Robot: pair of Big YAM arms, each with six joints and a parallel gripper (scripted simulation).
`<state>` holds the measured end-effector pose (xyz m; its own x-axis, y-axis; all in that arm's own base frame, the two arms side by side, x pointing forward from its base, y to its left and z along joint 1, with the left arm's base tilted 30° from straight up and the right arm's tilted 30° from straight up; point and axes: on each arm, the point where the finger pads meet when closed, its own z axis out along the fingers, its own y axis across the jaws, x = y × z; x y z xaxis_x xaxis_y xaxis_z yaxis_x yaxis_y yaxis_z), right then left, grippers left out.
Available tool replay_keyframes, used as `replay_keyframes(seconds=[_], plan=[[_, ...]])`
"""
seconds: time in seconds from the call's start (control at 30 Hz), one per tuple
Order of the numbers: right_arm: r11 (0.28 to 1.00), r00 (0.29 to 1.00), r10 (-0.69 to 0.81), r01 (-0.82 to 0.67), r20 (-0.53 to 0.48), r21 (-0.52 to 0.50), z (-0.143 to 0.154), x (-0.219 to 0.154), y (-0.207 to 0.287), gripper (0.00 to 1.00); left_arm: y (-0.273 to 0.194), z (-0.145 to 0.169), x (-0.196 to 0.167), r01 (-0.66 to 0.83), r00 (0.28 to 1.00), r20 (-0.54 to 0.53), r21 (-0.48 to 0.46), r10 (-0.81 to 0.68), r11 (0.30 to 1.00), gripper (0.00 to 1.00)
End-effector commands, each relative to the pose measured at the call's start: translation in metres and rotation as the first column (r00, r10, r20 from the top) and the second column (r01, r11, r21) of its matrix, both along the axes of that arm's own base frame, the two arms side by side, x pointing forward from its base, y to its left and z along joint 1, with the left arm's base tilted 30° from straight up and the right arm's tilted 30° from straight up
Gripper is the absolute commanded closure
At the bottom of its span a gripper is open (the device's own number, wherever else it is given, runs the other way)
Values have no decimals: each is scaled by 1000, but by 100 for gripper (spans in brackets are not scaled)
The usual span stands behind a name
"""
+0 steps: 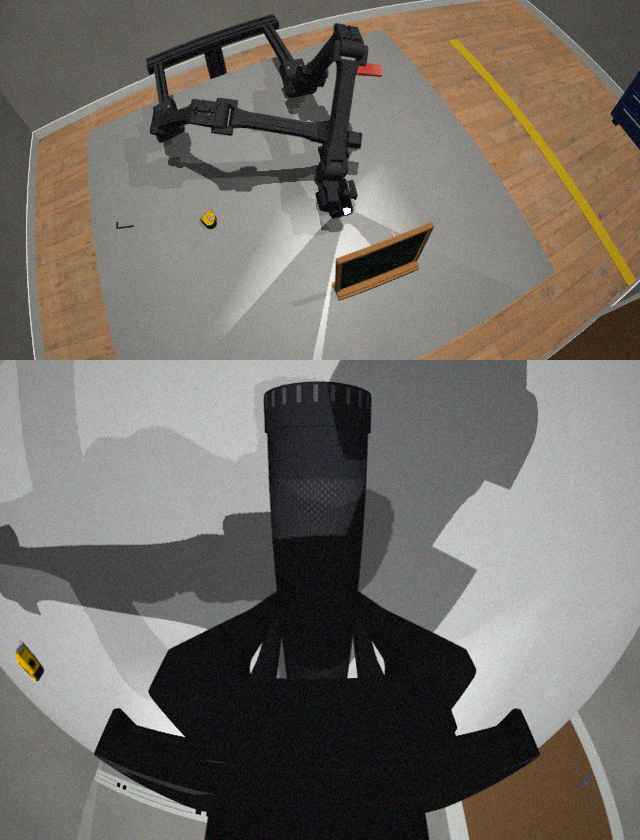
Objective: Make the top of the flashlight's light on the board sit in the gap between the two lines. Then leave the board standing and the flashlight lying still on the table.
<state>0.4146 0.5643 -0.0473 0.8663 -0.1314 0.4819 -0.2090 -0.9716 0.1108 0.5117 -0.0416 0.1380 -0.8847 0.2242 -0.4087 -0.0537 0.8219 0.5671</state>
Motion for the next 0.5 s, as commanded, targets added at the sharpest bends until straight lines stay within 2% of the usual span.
replay_keyframes(seconds=[0.0, 0.23, 0.27, 0.33, 0.47], plan=[[1000, 1000, -18, 18, 15, 11, 9, 22, -3, 71, 4, -8, 7, 6, 1000, 0, 3, -6, 1000, 0], [1000, 1000, -18, 18, 15, 11, 9, 22, -3, 71, 4, -1, 16, 6, 1000, 22, -2, -6, 1000, 0], [1000, 1000, -18, 18, 15, 11, 9, 22, -3, 71, 2, 0, 16, 8, 1000, 24, -2, -8, 1000, 51], [1000, 1000, -18, 18, 15, 11, 9, 22, -3, 71, -5, 13, 16, 22, 999, 49, -9, -22, 1000, 51], [1000, 1000, -18, 18, 15, 11, 9, 22, -3, 71, -5, 14, 16, 23, 998, 52, -10, -22, 1000, 51]])
